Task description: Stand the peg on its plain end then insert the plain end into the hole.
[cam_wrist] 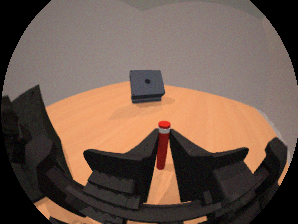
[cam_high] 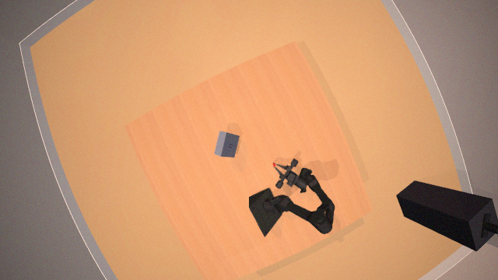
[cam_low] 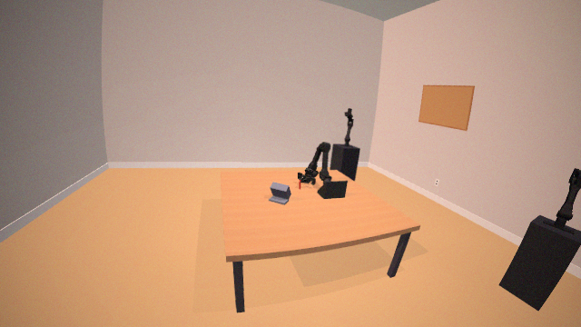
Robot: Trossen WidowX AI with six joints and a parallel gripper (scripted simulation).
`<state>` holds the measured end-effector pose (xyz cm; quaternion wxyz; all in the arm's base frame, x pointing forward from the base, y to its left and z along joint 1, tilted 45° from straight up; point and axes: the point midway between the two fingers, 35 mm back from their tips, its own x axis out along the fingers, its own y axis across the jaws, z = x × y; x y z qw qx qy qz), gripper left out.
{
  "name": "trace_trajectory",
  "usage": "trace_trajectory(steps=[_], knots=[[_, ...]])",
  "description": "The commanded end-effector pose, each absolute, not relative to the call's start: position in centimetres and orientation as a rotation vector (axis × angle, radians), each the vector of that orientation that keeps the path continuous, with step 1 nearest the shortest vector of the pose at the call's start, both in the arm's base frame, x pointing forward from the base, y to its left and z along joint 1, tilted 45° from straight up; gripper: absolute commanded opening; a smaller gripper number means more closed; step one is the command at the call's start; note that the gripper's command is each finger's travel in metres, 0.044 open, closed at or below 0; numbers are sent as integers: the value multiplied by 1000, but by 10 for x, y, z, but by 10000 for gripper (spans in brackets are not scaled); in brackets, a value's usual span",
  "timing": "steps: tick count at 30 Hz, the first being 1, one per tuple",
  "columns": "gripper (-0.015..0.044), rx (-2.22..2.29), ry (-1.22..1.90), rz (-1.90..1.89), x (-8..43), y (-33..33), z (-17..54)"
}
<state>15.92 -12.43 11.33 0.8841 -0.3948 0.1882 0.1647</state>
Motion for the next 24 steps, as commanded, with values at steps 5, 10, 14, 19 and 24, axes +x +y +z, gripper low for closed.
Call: trace_trajectory(steps=[5, 10, 14, 19, 24], knots=[[49, -822, 390, 343, 157, -126, 113], [49, -822, 386, 344, 157, -127, 113], [49, -822, 384, 345, 156, -127, 113], [109, -823, 381, 346, 157, -125, 114], [130, -823, 381, 346, 157, -125, 114]])
